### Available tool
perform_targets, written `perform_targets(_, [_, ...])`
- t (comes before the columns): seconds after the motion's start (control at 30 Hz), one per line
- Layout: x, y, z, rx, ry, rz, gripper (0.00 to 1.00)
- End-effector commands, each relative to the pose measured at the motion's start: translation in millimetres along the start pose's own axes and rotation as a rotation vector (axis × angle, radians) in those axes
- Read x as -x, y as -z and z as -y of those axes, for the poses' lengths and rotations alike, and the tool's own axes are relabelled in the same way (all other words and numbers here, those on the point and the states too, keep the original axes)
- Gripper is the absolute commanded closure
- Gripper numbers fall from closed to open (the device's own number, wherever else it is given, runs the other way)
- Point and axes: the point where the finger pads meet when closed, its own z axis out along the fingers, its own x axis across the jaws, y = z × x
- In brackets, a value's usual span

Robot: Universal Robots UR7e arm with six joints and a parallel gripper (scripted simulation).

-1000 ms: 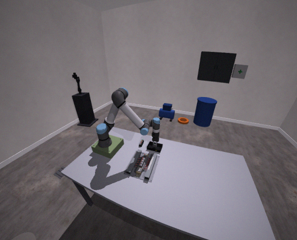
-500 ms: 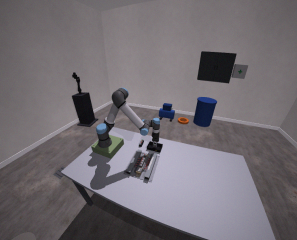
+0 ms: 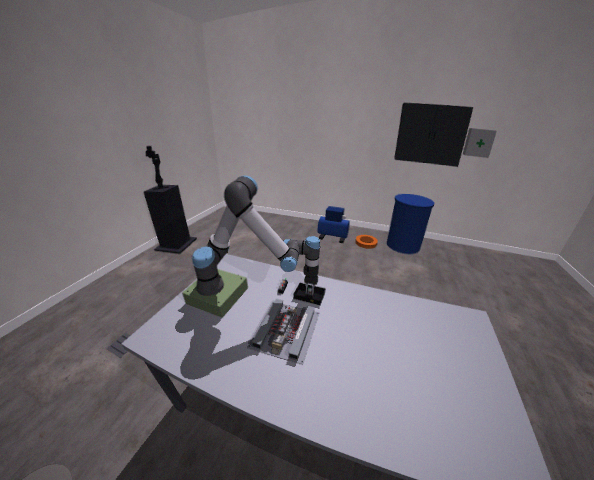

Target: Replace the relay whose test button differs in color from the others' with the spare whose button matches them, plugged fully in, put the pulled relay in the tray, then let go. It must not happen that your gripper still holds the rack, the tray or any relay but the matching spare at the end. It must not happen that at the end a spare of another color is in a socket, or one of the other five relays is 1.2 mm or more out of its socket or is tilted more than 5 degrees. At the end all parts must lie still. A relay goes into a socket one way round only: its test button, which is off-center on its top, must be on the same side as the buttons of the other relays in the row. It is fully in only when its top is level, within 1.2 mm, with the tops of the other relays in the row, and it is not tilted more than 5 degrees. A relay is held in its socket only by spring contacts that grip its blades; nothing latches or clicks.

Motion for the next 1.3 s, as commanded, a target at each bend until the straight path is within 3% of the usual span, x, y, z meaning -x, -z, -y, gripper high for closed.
perform_targets(0.0, [0.3,-3.2,-0.1,0.0,0.0,0.001,1.0])
perform_targets(0.33, [0.3,-3.2,-0.1,0.0,0.0,0.001,1.0])
perform_targets(0.37, [0.3,-3.1,-0.1,0.0,0.0,0.001,0.0])
perform_targets(1.27, [0.3,-3.1,-0.1,0.0,0.0,0.001,0.0])
